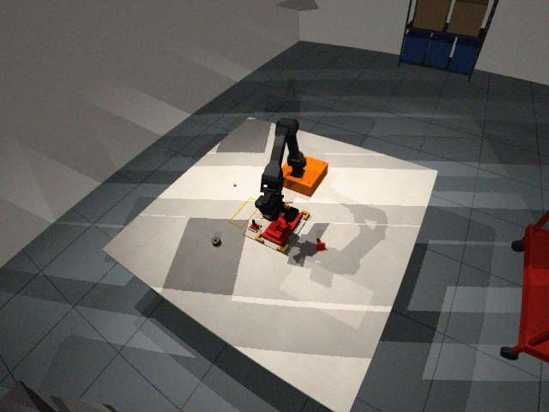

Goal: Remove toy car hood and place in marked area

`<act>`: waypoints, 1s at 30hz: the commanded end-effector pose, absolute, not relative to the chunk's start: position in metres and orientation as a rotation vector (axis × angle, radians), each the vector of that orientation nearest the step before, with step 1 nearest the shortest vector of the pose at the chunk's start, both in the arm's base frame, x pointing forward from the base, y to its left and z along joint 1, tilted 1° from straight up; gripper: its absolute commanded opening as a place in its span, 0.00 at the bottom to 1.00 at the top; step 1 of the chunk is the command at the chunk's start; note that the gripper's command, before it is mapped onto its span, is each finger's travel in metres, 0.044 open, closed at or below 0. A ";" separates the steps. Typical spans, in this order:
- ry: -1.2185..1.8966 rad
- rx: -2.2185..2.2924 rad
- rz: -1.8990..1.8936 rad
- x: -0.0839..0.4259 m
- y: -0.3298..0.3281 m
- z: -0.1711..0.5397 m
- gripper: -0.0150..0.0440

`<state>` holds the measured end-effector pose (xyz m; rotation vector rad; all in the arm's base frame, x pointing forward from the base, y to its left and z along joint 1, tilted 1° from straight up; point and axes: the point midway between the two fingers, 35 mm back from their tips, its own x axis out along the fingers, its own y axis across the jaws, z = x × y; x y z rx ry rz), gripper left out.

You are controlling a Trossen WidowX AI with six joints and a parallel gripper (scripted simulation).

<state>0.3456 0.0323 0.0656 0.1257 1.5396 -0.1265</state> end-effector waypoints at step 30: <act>1.541 0.120 -0.128 0.347 0.029 0.038 1.00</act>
